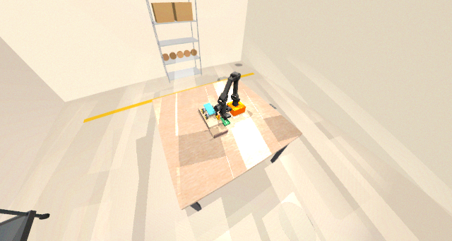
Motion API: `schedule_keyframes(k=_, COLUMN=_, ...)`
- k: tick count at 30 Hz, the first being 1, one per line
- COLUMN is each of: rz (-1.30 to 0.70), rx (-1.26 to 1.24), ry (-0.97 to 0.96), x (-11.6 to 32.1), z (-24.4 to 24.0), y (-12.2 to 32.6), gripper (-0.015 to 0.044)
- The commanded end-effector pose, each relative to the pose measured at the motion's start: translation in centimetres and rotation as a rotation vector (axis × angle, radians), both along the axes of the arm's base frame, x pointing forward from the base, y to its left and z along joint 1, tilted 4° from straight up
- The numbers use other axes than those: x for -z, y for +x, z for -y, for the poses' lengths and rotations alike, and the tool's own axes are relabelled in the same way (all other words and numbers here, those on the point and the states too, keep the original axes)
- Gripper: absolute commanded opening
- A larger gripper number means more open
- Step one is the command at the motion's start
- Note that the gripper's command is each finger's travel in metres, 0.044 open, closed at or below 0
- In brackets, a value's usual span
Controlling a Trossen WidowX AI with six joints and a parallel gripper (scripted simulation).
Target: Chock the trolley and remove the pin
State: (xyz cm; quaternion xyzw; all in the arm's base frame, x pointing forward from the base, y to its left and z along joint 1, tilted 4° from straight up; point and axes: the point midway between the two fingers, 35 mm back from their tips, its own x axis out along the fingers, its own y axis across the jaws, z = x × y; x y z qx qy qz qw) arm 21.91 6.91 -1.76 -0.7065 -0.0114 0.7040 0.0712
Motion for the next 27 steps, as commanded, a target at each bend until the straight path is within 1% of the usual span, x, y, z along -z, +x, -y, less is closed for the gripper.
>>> schedule_keyframes(k=1, rz=-0.004, rx=-0.004, ry=0.003, x=0.25, z=0.15, y=-0.15, gripper=0.0190)
schedule_keyframes(k=17, rz=-0.004, rx=-0.004, ry=0.003, x=0.75, z=0.50, y=-0.43, gripper=0.0190)
schedule_keyframes(k=22, rz=-0.001, rx=0.000, ry=0.000, x=0.64, z=0.51, y=-0.29, gripper=0.0321)
schedule_keyframes(k=23, rz=-0.001, rx=0.000, ry=0.000, x=0.64, z=0.51, y=-0.29, gripper=0.0340)
schedule_keyframes(k=27, rz=-0.001, rx=0.000, ry=0.000, x=0.64, z=0.51, y=-0.29, gripper=0.0340)
